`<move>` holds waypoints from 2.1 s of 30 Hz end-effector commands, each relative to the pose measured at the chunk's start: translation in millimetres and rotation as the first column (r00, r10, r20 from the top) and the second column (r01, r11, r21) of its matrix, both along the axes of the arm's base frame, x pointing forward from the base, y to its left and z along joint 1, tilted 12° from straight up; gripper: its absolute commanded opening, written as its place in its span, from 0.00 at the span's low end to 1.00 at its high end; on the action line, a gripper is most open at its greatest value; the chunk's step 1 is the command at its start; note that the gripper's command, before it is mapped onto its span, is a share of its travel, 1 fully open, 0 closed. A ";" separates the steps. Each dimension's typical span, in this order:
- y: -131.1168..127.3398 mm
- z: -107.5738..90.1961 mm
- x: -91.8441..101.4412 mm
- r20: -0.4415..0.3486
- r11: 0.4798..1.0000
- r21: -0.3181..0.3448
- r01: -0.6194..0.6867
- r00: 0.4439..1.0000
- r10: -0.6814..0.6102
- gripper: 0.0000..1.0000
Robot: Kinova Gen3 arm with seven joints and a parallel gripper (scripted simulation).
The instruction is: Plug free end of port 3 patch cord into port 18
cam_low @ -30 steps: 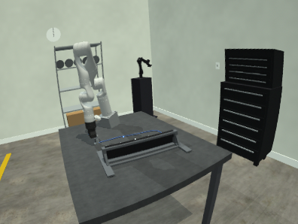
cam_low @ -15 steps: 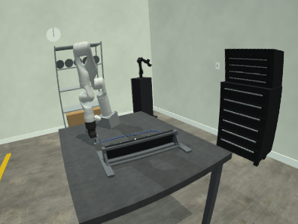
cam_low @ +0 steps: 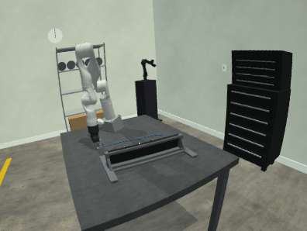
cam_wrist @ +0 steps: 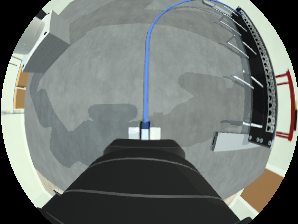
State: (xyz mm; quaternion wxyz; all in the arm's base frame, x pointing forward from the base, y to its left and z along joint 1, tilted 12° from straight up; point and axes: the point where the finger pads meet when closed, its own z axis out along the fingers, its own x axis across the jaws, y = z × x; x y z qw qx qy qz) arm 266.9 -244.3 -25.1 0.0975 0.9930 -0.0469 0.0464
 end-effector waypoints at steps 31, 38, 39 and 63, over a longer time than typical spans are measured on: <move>4.6 23.9 -1.7 0.001 1.000 -0.001 0.000 1.000 0.000 0.00; 6.8 34.8 -2.6 0.001 1.000 -0.001 0.000 1.000 0.000 0.00; 6.8 34.8 -2.6 0.001 1.000 -0.001 0.000 1.000 0.000 0.00; 11.7 58.6 -4.7 0.001 1.000 -0.001 0.000 1.000 0.000 0.00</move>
